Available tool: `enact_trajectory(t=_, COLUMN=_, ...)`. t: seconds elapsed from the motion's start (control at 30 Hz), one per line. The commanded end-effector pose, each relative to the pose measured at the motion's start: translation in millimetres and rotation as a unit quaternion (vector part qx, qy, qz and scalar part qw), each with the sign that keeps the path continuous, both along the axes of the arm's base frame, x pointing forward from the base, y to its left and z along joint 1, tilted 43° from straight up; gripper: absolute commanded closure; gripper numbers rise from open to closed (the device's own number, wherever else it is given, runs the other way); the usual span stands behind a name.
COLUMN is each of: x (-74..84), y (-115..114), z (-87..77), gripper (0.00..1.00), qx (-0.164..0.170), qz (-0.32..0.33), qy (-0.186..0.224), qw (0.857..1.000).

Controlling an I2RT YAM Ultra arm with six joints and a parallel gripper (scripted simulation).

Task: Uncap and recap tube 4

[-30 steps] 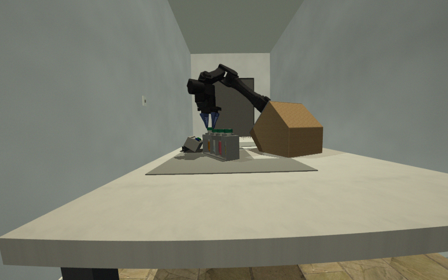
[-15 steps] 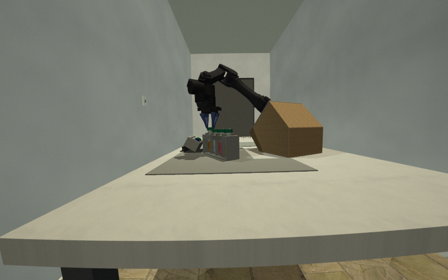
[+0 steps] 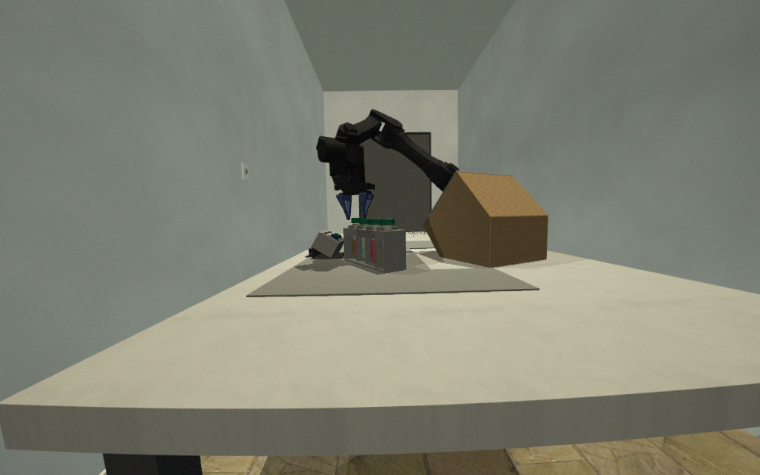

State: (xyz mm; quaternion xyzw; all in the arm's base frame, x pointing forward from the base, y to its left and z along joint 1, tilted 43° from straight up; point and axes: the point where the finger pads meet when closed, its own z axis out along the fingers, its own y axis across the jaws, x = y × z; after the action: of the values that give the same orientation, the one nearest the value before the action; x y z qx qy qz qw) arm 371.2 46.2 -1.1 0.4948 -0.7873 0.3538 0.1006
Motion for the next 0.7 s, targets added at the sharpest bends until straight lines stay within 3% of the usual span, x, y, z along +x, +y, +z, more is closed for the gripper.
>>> enact_trajectory(t=0.0, x=2.2, y=7.8, z=4.1, gripper=0.51, qx=0.003, qz=0.011, qy=-0.007, qw=1.0)
enact_trajectory(t=0.53, x=2.2, y=7.8, z=4.1, gripper=0.51, qx=0.003, qz=0.011, qy=-0.007, qw=1.0)
enact_trajectory(t=0.57, x=5.8, y=13.0, z=9.6, gripper=0.51, qx=0.014, qz=-0.001, qy=-0.035, qw=0.999)
enact_trajectory(t=0.67, x=0.2, y=8.7, z=4.6, gripper=0.51, qx=0.022, qz=-0.045, qy=-0.065, qw=0.997)
